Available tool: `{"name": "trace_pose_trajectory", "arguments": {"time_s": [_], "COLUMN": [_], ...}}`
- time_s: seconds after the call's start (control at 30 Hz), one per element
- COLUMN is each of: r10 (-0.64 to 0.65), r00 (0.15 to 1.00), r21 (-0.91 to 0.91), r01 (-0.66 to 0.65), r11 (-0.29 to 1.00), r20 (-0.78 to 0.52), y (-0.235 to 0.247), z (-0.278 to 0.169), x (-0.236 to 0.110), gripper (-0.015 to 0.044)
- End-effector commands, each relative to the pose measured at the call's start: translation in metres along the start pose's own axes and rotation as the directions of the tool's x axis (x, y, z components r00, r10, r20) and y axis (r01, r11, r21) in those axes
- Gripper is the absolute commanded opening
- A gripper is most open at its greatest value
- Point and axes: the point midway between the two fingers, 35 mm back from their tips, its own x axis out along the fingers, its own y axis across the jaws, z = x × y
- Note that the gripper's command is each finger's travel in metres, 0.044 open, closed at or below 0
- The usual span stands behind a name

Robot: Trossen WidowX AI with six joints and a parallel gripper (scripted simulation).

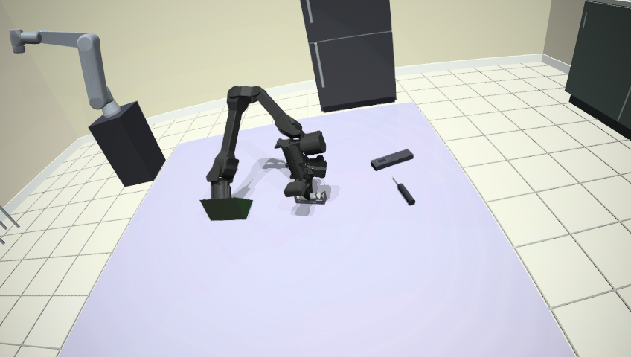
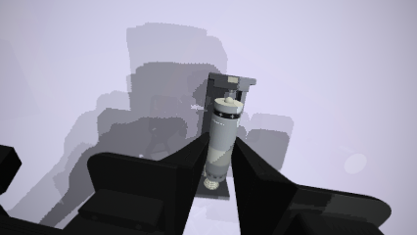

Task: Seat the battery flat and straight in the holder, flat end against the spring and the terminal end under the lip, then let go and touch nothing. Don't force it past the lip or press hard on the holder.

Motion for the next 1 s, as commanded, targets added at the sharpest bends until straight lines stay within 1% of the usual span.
{"name": "trace_pose_trajectory", "arguments": {"time_s": [0.0,0.97], "r10": [0.0,-0.004], "r00": [0.999,0.985], "r21": [0.007,-0.005], "r01": [0.0,0.003], "r11": [1.0,1.0], "r20": [-0.036,-0.173], "y": [-0.001,0.0024], "z": [-0.003,0.0019], "x": [0.0031,0.0044], "gripper": [0.0065,0.0065]}}
